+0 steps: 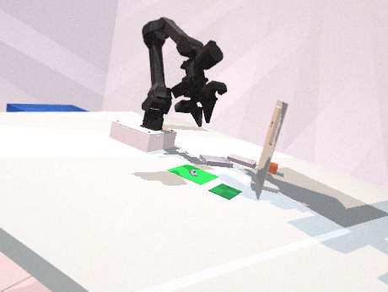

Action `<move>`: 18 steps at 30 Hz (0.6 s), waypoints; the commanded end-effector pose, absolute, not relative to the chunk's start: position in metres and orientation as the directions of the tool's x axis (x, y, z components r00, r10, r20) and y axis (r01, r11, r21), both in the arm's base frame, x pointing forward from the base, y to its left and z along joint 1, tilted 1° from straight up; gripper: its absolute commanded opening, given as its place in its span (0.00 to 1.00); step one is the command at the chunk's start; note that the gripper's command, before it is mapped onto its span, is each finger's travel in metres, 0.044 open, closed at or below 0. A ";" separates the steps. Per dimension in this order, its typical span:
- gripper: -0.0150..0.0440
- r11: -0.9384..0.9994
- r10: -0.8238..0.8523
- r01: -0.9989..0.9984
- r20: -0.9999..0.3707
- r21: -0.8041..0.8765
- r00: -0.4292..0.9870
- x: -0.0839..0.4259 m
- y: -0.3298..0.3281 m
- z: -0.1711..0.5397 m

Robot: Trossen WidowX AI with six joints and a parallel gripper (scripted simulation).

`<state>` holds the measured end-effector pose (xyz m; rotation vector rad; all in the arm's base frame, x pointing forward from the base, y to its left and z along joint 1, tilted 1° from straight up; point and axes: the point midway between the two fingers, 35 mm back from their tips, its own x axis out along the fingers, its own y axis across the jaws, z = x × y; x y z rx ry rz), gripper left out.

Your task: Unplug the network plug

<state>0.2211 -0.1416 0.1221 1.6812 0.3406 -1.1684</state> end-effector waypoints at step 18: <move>0.52 -0.443 -0.298 0.687 -0.817 0.576 0.493 0.215 -0.139 0.190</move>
